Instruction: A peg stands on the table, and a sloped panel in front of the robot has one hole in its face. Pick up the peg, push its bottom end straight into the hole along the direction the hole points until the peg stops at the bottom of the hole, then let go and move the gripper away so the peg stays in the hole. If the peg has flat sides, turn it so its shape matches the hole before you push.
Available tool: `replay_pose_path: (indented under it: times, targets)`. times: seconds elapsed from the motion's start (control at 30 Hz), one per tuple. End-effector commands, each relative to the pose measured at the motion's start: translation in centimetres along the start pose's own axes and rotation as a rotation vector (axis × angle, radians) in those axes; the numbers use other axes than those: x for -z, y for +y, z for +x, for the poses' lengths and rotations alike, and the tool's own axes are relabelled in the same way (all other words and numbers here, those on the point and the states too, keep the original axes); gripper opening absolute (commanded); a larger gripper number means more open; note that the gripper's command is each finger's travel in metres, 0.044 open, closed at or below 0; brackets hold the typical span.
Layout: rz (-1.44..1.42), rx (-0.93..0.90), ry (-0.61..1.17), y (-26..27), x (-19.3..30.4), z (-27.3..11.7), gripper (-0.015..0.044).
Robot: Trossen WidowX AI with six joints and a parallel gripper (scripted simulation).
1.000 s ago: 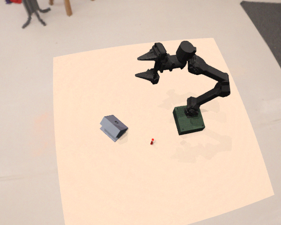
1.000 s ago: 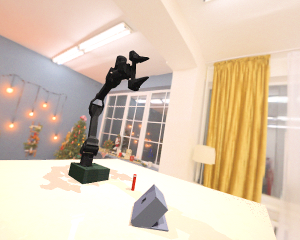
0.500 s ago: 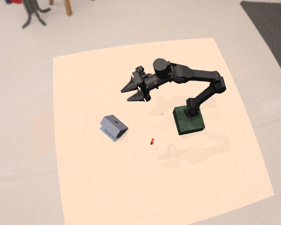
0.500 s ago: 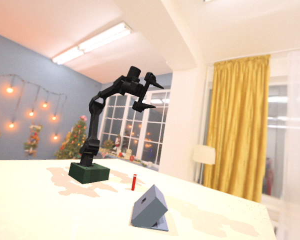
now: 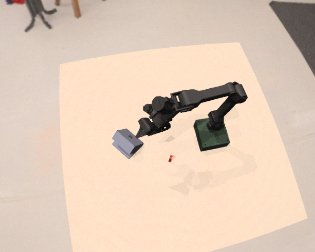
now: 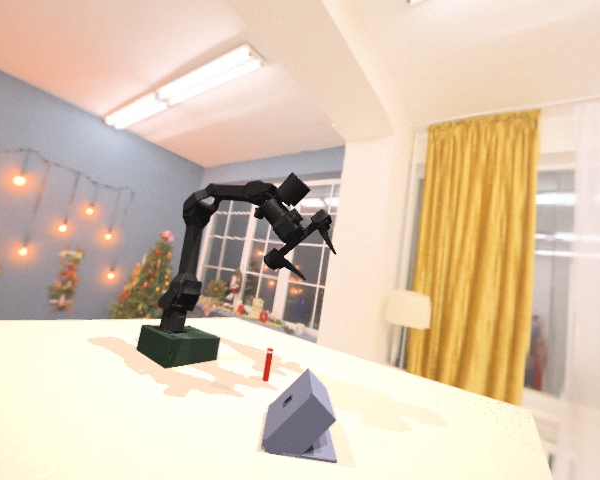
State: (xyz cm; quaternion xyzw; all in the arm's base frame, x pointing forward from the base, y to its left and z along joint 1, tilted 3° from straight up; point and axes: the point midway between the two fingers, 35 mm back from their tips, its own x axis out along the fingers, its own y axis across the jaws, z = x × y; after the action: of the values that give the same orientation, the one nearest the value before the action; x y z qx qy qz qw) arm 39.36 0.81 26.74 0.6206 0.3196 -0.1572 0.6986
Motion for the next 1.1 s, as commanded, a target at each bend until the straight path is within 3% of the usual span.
replay_pose_path:
  times: [0.0, 0.37, 0.77, 1.07]
  targets:
    - [-0.073, 0.124, 0.04, -2.9, 1.8, 2.1, 0.044]
    - [-0.289, 0.438, 0.174, -11.0, 6.7, 5.5, 0.044]
    - [-0.562, 0.768, 0.342, -19.6, 10.8, 5.8, 0.044]
    - [-0.577, 0.786, 0.351, -20.0, 10.8, 6.0, 0.044]
